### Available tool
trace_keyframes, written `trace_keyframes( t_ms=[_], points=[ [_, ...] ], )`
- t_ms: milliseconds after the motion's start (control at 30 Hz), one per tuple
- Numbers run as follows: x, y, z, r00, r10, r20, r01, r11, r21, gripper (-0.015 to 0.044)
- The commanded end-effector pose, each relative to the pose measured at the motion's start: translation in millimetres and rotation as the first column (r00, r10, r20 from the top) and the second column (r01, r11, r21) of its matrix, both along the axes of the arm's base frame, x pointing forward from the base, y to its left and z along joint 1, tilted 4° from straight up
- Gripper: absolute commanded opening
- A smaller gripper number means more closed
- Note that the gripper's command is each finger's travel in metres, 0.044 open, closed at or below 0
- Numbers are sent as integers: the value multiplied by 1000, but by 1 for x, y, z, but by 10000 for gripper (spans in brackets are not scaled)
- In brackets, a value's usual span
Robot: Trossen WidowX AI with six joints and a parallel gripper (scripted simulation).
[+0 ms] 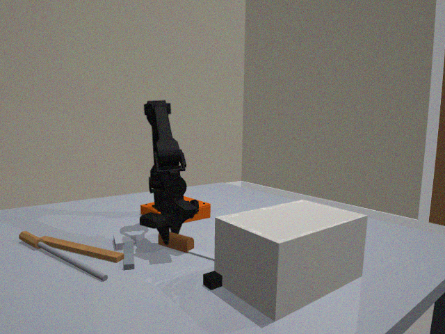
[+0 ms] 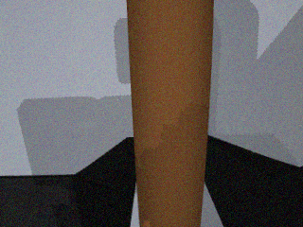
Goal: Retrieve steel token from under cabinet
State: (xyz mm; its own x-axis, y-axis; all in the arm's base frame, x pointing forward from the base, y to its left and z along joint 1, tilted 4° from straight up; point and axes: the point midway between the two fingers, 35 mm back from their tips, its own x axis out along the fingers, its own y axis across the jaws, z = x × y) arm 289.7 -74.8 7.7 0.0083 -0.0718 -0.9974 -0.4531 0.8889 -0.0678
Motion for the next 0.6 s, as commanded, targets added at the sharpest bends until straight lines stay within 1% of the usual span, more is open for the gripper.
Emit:
trace_keyframes(
  t_ms=[0,567],
  points=[
    [-8,-4,-1,1000,0,-3,0,1000,-1,0],
    [-32,-19,0,1000,0,-5,0,1000,-3,0]
  ],
)
